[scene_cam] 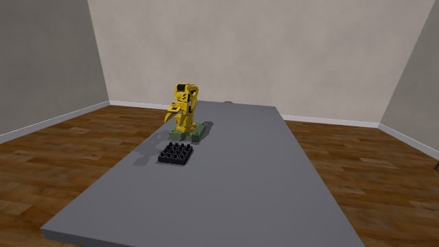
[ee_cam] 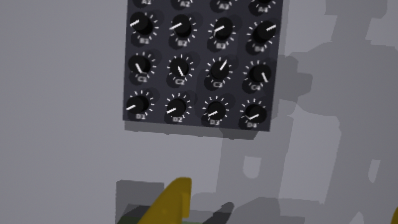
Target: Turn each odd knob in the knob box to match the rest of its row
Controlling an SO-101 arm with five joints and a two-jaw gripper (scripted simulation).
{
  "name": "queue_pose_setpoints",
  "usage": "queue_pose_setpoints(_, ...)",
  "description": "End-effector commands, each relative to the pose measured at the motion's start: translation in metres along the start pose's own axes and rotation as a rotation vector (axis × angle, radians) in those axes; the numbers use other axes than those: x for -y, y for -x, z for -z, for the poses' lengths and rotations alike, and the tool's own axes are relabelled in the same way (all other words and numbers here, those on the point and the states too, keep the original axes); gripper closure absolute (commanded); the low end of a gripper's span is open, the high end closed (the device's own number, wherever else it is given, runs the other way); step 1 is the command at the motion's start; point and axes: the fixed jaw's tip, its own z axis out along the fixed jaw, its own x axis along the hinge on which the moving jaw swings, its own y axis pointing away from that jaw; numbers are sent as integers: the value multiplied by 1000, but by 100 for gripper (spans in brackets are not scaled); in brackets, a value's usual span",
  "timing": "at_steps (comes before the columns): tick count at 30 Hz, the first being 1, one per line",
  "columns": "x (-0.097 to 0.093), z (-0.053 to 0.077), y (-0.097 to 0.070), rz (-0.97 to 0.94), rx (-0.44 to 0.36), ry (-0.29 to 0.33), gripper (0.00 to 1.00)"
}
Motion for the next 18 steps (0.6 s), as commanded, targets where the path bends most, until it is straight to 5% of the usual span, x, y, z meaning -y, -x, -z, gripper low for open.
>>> queue_pose_setpoints(1, 1, -2, -2, -1, -7, -2, 60)
queue_pose_setpoints(18, 3, -11, 26, -1, -6, -2, 60)
